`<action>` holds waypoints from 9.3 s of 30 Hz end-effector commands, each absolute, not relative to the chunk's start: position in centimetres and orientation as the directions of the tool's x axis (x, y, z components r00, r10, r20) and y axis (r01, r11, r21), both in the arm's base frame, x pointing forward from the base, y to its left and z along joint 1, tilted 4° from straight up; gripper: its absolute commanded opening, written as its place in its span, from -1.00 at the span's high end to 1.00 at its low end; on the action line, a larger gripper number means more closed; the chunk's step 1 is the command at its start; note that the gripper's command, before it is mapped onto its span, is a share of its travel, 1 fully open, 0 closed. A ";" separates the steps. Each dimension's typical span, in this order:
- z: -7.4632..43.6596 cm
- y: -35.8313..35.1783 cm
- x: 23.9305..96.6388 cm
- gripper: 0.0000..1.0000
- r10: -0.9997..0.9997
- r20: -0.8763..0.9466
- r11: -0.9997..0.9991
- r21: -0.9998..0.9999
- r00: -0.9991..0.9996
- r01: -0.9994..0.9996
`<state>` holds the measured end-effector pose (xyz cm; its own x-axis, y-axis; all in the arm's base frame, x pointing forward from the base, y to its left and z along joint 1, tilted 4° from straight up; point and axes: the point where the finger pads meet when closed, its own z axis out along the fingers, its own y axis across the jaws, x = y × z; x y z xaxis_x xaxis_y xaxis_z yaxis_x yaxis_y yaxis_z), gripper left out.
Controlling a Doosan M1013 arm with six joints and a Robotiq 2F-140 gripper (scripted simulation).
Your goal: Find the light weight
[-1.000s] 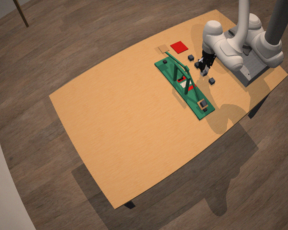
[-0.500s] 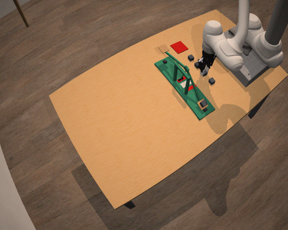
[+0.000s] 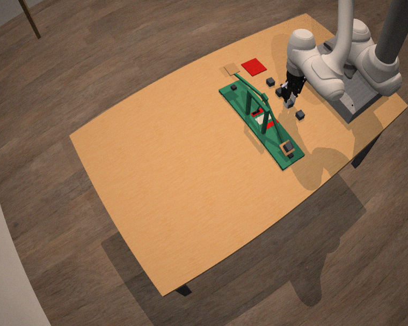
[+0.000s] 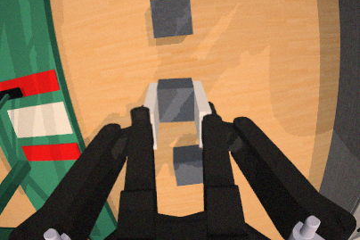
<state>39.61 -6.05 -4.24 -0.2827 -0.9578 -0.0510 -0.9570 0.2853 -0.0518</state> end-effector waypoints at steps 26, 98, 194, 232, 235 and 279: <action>-4.4 -6.2 39.6 0.51 -0.956 -0.053 0.291 -0.055 -0.288 -0.955; -4.6 -6.2 39.6 0.51 -0.956 -0.053 0.291 -0.055 -0.288 -0.955; 3.5 -13.1 37.0 -1.00 -0.972 -0.049 0.231 -0.058 -0.228 -0.971; 3.5 -13.1 37.0 0.30 -0.972 -0.049 0.231 -0.058 -0.228 -0.971; 3.4 -13.1 37.0 0.30 -0.972 -0.049 0.231 -0.058 -0.228 -0.971; -1.2 -13.0 37.4 0.30 -0.972 -0.050 0.231 -0.058 -0.228 -0.971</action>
